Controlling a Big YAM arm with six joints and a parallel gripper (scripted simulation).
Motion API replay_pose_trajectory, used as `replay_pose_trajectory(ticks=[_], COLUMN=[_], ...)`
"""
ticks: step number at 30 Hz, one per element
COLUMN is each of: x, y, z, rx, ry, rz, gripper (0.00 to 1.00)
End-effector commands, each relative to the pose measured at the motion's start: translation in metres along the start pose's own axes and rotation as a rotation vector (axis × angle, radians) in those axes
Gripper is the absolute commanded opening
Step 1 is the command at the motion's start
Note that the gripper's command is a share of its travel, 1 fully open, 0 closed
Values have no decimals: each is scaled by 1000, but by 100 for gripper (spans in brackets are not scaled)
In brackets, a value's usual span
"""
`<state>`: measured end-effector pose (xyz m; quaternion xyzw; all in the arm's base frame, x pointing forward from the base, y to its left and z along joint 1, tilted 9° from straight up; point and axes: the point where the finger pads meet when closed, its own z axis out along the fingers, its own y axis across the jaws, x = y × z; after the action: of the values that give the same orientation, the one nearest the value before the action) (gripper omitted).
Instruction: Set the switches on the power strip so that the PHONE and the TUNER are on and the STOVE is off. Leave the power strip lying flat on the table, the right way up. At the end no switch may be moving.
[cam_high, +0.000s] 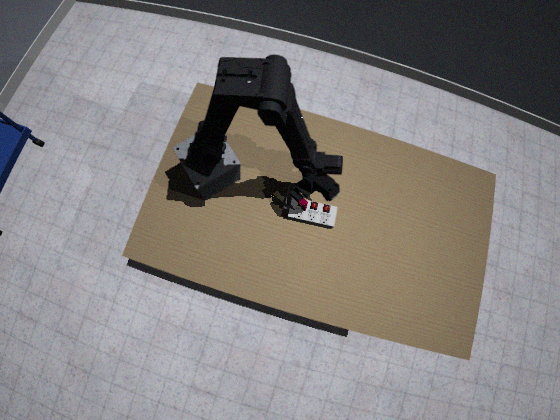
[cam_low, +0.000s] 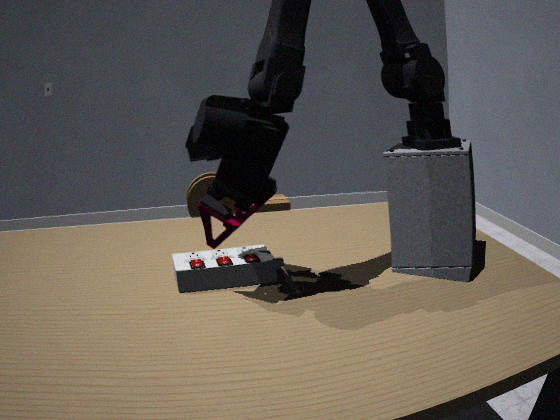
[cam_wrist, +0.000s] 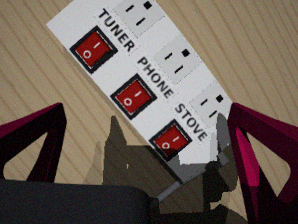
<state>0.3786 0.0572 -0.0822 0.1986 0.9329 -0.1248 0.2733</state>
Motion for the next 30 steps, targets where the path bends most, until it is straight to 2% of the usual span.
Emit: replay_pose_trajectory(ticks=[1, 2, 5, 7, 10, 30], x=[-20, -9, -11, -10, -15, -16], y=[5, 7, -9, -10, 3, 2], z=[-6, -5, -1, 0, -3, -3], rx=[-40, -44, -28, -28, -51, -50], ry=[-69, -66, -73, -75, -87, -87], rz=[169, 166, 229, 238, 233, 234], gripper=[100, 100, 100, 100, 100, 100])
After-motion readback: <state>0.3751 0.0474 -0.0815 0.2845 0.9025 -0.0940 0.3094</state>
